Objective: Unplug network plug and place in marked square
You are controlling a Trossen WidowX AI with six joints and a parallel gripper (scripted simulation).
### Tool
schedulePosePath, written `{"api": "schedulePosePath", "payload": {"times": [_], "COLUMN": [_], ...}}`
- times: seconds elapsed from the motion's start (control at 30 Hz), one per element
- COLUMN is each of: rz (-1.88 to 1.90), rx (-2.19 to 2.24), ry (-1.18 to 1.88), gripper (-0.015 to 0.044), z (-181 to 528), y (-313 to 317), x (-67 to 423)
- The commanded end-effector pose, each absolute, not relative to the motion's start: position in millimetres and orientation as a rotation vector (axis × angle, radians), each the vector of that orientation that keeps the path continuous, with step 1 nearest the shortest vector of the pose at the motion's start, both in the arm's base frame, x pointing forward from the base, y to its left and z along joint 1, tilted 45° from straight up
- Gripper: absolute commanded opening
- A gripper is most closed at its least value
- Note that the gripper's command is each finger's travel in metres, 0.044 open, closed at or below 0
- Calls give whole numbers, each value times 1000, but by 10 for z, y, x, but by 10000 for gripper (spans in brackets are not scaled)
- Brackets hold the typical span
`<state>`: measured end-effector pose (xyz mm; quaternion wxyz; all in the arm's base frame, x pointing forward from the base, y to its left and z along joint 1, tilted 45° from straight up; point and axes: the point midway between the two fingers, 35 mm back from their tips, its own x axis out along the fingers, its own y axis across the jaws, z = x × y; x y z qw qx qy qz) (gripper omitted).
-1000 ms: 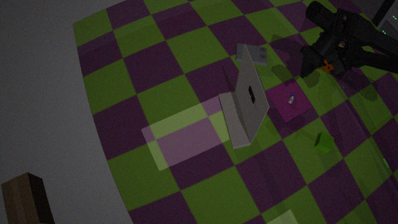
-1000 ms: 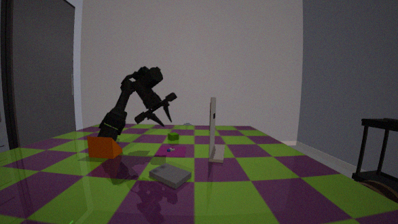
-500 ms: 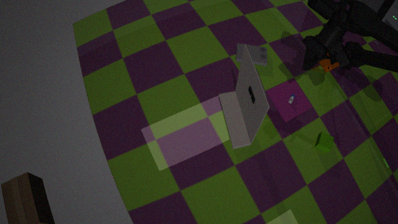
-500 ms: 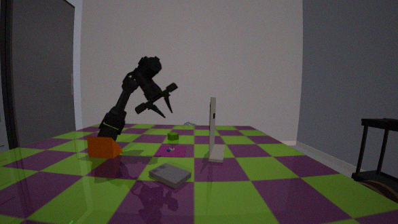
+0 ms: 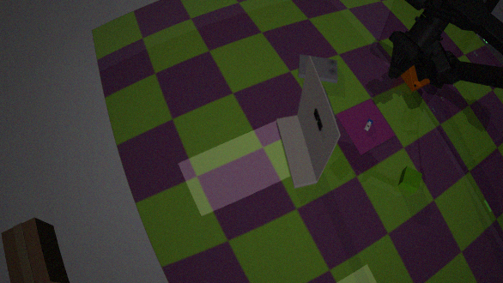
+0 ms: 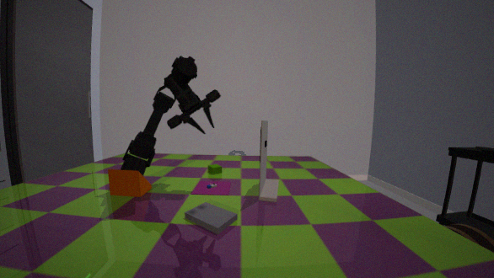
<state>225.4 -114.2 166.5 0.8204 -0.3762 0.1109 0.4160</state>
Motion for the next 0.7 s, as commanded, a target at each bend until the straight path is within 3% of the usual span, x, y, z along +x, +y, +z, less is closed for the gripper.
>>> {"api": "schedulePosePath", "payload": {"times": [0.0,0.27,0.6,0.67], "rz": [885,881,881,881], "rx": [-803,-798,-798,-798], "ry": [236,230,230,230], "gripper": [156,156,419,440], "z": [1740,1877,1877,1877], "y": [-1223,-1332,-1332,-1332], "x": [2236,2200,2200,2200]}}
